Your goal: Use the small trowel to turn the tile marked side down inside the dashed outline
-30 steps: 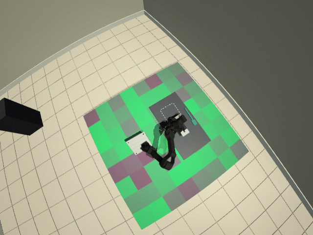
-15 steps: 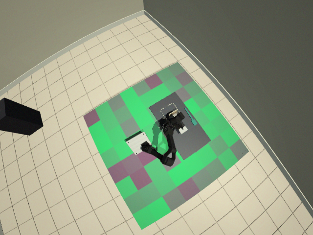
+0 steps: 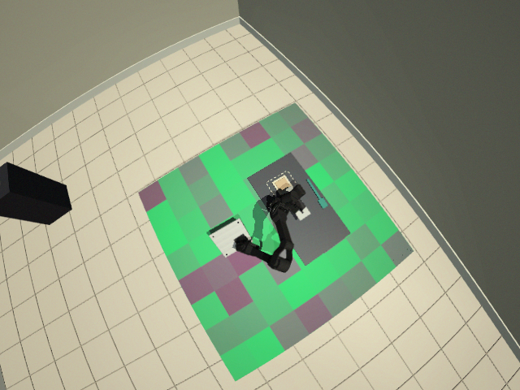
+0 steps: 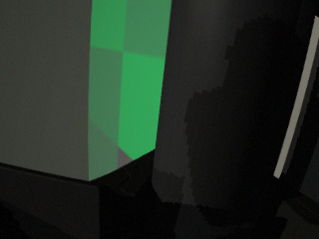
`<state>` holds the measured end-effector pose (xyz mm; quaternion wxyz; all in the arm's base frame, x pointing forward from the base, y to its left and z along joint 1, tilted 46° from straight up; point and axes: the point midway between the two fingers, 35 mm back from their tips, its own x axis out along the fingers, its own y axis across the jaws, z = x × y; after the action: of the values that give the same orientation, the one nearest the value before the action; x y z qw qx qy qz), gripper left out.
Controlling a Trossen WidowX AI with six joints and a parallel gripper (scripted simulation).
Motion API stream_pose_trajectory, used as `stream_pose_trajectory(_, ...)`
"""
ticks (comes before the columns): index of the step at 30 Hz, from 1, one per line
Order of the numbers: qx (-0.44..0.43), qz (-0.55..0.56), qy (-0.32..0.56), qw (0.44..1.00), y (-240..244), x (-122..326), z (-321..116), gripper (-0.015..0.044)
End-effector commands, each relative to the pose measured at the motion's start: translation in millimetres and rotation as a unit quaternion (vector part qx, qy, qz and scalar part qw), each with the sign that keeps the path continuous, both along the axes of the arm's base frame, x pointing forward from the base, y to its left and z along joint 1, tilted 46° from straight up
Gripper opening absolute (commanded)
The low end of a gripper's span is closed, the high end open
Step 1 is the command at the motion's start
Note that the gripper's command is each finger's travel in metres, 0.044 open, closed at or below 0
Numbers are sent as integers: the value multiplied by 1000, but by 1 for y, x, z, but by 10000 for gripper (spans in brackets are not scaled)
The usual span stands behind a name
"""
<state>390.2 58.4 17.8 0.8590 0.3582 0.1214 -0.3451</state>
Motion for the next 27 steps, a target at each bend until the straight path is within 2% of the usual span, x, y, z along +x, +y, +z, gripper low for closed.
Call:
stream_pose_trajectory(1, 3, 3, -9, 1000, 6, 2, -5, 0)
stream_pose_trajectory(12, 3, 3, -9, 1000, 4, 2, -23, 0)
stream_pose_trajectory(27, 4, 3, -8, 1000, -5, 6, 26, 0)
